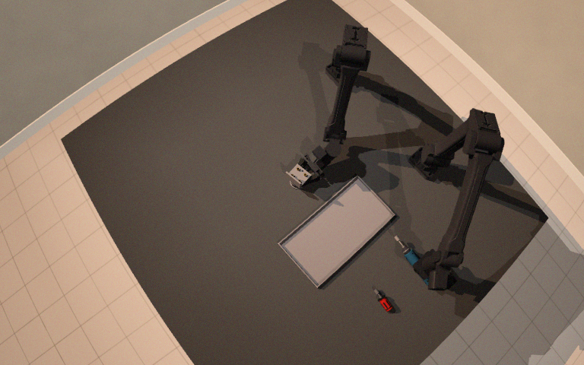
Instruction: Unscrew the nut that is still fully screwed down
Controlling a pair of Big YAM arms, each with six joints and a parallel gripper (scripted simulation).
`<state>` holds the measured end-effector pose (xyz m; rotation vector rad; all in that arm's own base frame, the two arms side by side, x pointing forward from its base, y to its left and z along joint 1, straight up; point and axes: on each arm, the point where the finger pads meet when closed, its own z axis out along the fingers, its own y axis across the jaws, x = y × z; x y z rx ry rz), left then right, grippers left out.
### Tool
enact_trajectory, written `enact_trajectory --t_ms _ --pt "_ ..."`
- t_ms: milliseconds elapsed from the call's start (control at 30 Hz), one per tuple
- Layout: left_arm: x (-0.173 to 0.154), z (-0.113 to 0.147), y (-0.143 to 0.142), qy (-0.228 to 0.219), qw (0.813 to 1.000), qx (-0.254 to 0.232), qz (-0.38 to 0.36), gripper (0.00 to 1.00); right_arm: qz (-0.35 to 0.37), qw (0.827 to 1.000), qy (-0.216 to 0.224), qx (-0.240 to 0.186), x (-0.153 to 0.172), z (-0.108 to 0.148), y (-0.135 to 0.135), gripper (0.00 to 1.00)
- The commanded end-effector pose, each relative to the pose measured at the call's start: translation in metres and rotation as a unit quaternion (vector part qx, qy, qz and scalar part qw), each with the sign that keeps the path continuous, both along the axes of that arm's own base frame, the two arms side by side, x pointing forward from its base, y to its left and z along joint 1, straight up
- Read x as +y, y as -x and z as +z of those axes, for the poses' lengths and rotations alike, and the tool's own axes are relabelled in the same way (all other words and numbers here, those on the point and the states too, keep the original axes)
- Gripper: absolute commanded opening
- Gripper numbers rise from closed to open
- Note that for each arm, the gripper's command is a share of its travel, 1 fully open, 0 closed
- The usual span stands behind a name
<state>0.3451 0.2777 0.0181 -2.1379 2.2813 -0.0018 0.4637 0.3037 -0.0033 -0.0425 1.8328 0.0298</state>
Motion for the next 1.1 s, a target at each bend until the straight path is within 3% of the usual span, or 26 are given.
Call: enact_trajectory --t_ms 0,100,300,467,1067 --pt "0.015 0.018 -0.014 -0.022 0.999 -0.028 0.005 0.42 0.000 1.000 -0.010 -0.009 0.004 0.009 -0.006 0.59" --pt "0.011 0.005 -0.009 -0.013 1.000 -0.017 0.005 0.42 0.000 1.000 -0.010 -0.009 0.004 0.009 -0.006 0.59" --pt "0.018 0.019 -0.017 -0.025 0.999 -0.032 0.005 0.42 0.000 1.000 -0.010 -0.009 0.004 0.009 -0.006 0.59" --pt "0.010 0.002 -0.005 -0.011 1.000 -0.014 0.006 0.42 0.000 1.000 -0.010 -0.009 0.004 0.009 -0.006 0.59" --pt "0.012 0.006 -0.006 -0.015 1.000 -0.019 0.006 0.42 0.000 1.000 -0.010 -0.009 0.004 0.009 -0.006 0.59"
